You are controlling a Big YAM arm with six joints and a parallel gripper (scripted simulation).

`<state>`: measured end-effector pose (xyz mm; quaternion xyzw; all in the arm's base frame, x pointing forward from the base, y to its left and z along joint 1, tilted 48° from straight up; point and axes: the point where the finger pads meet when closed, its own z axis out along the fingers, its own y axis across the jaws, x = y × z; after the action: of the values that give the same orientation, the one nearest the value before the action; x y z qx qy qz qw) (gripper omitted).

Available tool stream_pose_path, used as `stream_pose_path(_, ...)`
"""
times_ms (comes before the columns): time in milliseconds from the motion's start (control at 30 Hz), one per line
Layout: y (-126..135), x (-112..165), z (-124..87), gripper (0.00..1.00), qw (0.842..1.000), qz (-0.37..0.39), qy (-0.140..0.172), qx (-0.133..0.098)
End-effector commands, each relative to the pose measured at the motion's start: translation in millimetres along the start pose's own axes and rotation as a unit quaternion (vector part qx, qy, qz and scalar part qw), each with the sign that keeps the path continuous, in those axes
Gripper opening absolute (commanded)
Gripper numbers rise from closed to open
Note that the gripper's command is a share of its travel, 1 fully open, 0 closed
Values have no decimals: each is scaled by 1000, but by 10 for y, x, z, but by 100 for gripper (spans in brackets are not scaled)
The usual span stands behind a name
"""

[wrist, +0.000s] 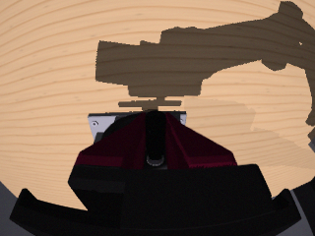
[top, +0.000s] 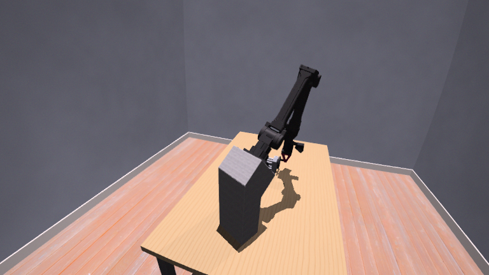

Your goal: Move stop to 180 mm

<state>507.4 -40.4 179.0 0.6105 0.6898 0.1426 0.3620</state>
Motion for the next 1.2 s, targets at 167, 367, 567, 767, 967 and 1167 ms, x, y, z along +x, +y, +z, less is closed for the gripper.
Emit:
stream_pose_path(167, 485, -31, -329, 6, 999, 7, -2, -50)
stream_pose_path(367, 599, -34, -355, 6, 999, 7, -2, -52)
stream_pose_path(567, 646, -39, -363, 6, 998, 7, -2, -58)
stream_pose_path(767, 665, -22, -296, 6, 998, 7, -2, -55)
stream_pose_path(967, 689, 19, -165, 6, 999, 3, 1, -48)
stream_pose_path(1167, 777, -38, -301, 6, 998, 8, -2, -63)
